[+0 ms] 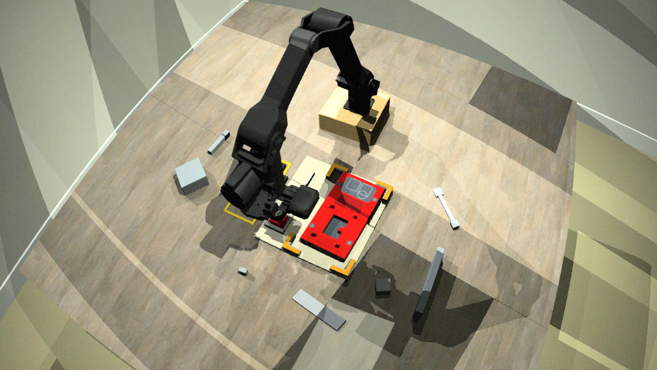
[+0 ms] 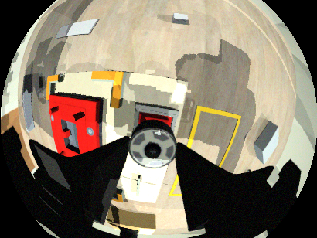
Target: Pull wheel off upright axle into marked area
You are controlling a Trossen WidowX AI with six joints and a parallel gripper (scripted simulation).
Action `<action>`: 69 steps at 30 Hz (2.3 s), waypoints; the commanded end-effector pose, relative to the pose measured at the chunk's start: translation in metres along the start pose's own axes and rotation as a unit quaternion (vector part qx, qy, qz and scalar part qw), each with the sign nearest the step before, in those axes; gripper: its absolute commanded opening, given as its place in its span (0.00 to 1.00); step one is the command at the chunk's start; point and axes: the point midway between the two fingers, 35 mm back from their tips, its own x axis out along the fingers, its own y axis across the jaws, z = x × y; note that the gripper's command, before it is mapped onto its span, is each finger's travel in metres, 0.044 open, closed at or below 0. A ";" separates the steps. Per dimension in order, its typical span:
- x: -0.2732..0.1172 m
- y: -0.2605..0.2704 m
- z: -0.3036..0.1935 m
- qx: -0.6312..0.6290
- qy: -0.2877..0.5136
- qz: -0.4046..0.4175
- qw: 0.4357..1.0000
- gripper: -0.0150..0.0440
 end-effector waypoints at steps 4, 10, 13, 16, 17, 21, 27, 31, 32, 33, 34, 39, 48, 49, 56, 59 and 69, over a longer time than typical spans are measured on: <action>-0.004 0.000 0.000 0.001 -0.001 -0.001 1.000 0.25; -0.006 0.000 0.000 0.001 -0.001 -0.001 1.000 0.25; -0.007 0.000 0.000 0.001 -0.001 -0.001 1.000 0.25; -0.008 0.000 0.000 0.001 -0.001 -0.001 1.000 0.25; -0.008 0.000 0.000 0.001 -0.001 -0.001 1.000 0.25; -0.010 0.000 0.000 0.001 -0.001 -0.001 1.000 0.25; -0.012 0.000 0.000 0.001 -0.001 -0.001 1.000 0.25; -0.013 0.000 0.000 0.001 -0.001 -0.001 1.000 0.25; -0.013 0.000 0.000 0.001 -0.001 -0.001 1.000 0.25; -0.014 0.000 0.000 0.001 -0.001 -0.001 1.000 0.25; -0.014 0.000 0.000 0.001 -0.001 -0.001 1.000 0.25; -0.016 0.000 0.000 0.001 -0.001 -0.001 1.000 0.25; -0.019 0.000 0.000 0.001 -0.001 -0.001 1.000 0.25; -0.019 0.000 0.000 0.001 -0.001 -0.001 1.000 0.25; -0.021 0.000 0.000 0.002 -0.001 -0.002 1.000 0.25; -0.022 0.000 0.000 0.002 -0.001 -0.002 1.000 0.25; -0.026 0.000 0.000 0.002 -0.001 -0.002 1.000 0.25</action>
